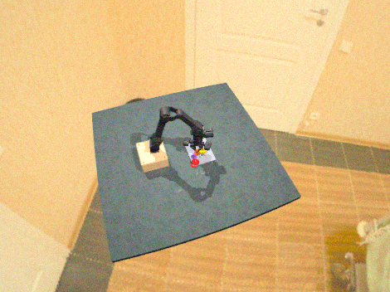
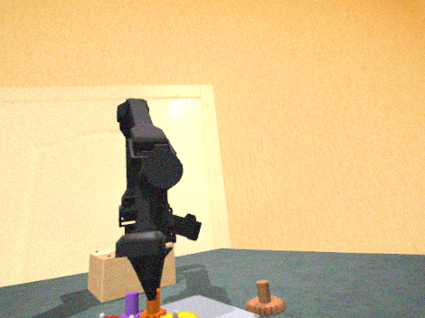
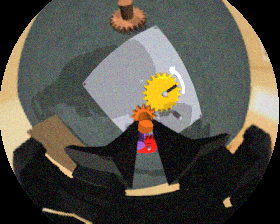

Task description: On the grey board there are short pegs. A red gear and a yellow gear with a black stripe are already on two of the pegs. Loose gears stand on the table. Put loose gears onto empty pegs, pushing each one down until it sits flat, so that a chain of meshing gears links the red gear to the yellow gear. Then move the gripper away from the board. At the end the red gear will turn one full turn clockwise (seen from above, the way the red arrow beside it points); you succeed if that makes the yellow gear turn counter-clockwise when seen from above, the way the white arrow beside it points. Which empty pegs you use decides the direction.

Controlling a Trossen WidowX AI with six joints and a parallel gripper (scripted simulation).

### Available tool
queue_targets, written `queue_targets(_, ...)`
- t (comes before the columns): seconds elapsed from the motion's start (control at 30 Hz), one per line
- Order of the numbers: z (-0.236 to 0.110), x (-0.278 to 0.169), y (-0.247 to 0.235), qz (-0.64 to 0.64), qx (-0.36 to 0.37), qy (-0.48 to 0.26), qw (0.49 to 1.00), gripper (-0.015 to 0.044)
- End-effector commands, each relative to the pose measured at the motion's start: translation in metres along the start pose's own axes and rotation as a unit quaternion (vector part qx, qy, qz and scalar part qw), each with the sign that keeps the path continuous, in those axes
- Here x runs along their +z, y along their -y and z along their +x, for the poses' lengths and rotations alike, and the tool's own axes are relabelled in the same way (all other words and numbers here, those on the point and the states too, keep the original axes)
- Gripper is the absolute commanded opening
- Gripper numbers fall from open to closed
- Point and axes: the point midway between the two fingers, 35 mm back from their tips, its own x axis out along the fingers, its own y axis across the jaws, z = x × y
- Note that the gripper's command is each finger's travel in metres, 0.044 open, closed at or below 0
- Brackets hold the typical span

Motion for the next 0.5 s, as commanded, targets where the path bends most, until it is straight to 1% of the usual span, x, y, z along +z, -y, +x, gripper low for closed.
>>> queue_targets(0.0, 0.0013, -0.0008, 0.0006, 0.028, 0.0, -0.002, 1.0, 0.0)
queue_targets(0.47, 0.0018, -0.0009, -0.0008, 0.215, 0.0, -0.002, 0.977, 0.0)
